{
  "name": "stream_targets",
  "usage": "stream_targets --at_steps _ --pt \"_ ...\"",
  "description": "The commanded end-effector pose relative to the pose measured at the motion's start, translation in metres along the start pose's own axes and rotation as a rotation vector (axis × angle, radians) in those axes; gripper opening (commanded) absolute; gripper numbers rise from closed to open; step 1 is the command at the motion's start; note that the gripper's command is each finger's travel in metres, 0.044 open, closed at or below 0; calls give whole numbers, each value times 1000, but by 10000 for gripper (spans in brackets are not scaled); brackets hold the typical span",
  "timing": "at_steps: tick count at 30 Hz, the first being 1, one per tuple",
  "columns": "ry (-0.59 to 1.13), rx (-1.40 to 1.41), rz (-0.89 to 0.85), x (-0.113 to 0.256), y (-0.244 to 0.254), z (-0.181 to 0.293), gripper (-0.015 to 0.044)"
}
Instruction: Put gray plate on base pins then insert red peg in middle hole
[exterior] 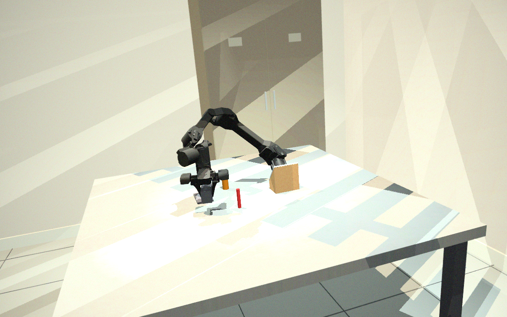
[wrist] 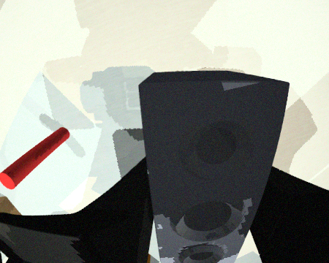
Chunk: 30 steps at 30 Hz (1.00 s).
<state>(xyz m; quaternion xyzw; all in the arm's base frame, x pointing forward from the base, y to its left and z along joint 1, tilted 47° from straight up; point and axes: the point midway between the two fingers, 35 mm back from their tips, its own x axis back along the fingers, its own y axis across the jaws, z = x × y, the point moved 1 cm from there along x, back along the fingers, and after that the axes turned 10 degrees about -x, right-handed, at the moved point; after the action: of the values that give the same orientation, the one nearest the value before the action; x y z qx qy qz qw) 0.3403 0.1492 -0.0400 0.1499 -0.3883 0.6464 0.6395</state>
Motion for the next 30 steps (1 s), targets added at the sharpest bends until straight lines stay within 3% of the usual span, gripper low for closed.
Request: stream_targets --at_steps 1,21,30 --pt "-10 -8 4 14 -1 -3 0" --pt "-6 -8 3 78 3 -1 0" --pt "-11 17 2 73 -8 12 0"
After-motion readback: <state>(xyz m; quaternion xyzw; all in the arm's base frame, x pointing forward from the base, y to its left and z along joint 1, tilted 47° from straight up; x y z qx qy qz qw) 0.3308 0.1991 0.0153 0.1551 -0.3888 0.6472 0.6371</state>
